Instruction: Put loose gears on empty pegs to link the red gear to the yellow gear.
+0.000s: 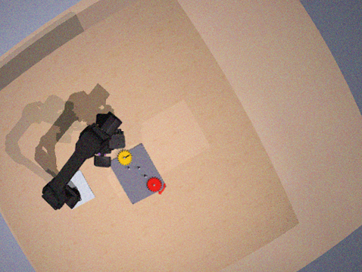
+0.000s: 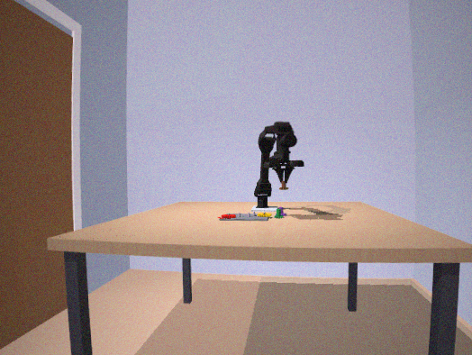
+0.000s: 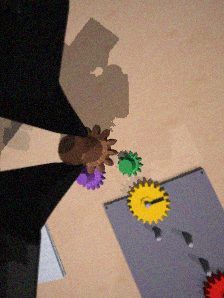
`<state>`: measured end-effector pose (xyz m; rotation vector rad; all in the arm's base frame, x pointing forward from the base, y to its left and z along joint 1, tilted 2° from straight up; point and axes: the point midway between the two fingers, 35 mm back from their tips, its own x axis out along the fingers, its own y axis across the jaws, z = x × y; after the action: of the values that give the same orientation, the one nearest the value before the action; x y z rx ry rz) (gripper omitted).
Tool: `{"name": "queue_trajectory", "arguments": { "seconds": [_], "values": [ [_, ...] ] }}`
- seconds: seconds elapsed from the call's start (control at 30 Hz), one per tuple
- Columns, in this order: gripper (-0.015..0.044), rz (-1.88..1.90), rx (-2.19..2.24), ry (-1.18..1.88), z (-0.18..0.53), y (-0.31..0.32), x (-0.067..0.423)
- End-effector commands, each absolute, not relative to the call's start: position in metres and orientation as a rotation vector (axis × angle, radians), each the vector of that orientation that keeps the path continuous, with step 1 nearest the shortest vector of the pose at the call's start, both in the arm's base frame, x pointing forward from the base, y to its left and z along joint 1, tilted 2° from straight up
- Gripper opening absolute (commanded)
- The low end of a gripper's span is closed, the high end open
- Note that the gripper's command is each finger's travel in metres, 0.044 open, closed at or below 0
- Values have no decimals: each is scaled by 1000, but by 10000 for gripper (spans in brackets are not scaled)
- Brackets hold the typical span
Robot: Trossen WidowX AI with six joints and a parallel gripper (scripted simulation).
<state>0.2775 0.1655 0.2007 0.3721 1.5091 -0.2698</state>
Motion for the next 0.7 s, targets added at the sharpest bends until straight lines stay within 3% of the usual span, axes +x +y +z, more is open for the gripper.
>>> {"name": "queue_trajectory", "arguments": {
  "seconds": [0.0,0.67],
  "values": [
    [0,-265,370,1514,196,159,284],
    [0,-277,367,1504,178,118,312]
  ]
}}
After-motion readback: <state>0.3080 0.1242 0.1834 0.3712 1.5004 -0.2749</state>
